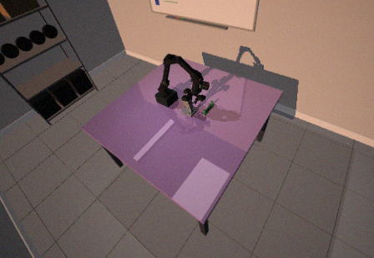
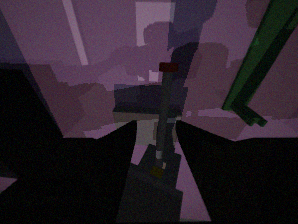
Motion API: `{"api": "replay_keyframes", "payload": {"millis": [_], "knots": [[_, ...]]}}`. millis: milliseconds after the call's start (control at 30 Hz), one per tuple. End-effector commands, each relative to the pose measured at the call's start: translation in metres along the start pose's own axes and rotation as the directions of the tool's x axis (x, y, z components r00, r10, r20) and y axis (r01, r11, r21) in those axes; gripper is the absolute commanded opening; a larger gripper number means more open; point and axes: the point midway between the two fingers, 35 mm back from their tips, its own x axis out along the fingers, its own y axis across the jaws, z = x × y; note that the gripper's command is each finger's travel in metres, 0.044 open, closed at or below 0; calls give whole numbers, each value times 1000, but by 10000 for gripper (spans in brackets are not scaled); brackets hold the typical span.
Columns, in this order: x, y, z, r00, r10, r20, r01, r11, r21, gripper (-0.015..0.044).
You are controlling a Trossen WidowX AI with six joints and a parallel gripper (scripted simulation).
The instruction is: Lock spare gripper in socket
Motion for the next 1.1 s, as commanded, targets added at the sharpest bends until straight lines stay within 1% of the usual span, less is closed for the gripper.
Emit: {"api": "replay_keyframes", "payload": {"millis": [0,1067], "knots": [[-9,0,4,1000,-1,2,1,1000,2,200],[-69,9,31,1000,16,-24,-17,999,-34,200]]}}
